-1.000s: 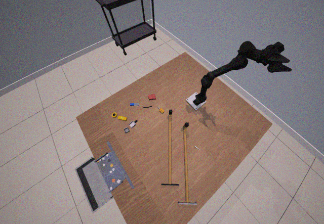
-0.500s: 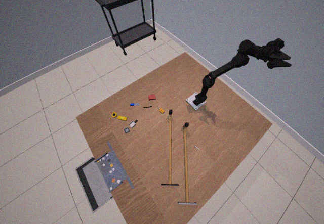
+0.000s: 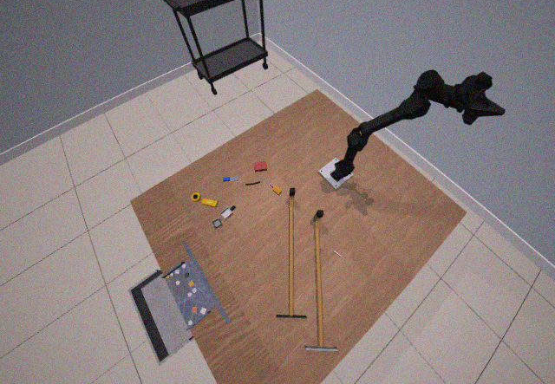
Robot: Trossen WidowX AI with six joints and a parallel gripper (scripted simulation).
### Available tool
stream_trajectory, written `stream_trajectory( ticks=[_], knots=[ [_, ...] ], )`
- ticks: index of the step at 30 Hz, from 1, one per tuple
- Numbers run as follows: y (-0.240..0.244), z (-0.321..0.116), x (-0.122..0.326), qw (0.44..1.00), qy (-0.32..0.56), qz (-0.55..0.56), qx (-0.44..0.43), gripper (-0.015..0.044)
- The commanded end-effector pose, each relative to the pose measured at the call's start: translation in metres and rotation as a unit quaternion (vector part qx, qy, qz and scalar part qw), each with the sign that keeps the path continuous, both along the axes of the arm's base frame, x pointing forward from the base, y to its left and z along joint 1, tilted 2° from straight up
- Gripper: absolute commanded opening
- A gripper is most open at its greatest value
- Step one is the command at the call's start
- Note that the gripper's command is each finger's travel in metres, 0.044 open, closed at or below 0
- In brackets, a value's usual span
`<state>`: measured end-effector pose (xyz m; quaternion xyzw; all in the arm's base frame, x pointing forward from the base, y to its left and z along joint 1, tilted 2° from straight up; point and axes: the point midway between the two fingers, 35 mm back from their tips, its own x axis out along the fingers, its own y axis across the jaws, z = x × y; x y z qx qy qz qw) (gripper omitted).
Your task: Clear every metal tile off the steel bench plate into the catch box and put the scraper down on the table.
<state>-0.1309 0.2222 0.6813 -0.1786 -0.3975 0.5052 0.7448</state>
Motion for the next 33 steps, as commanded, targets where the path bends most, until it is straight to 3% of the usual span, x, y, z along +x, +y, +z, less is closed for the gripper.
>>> stream_trajectory(
  ticks=[1, 33],
  knots=[
    [0.01, -0.005, -0.001, 1.0, -0.011, -0.006, -0.001, 0.0],
    [0.082, -0.044, 0.031, 0.995, -0.055, -0.069, -0.039, 0.0]
  ],
)
